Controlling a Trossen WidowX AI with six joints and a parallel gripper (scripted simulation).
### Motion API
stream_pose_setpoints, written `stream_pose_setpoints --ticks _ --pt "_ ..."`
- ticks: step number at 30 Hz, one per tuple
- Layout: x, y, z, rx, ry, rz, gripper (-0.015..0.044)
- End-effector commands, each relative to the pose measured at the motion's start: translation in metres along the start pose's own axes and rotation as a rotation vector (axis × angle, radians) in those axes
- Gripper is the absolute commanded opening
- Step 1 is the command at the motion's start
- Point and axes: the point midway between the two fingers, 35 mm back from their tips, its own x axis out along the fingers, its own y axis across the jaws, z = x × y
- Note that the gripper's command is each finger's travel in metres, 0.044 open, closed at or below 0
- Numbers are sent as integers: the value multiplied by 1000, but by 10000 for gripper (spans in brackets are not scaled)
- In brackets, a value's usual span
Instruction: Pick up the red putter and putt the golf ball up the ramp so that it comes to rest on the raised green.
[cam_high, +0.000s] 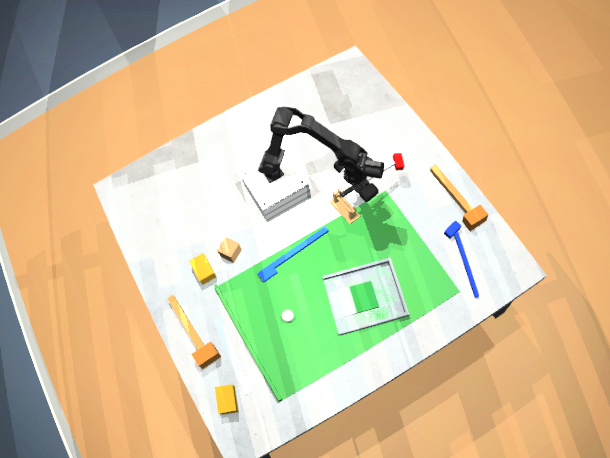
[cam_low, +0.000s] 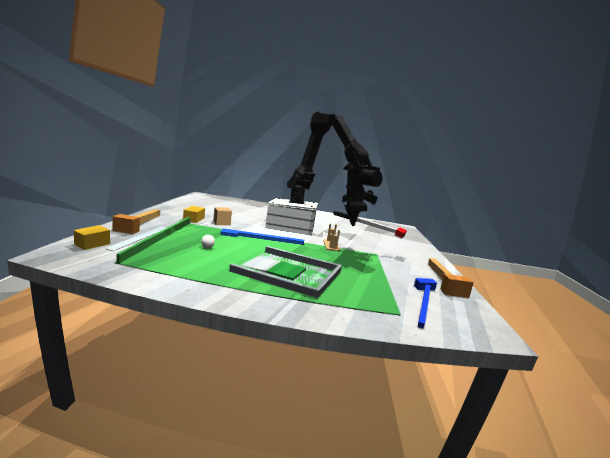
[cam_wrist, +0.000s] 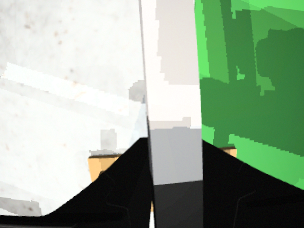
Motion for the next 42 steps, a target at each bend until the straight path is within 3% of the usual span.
stream_pose_setpoints --ticks 1,9,42 --pt "-24 1 3 -2 -6 -6 0" --pt "-21 -11 -7 93 -24 -2 0" --pt "-75 -106 -142 1184 -236 90 0"
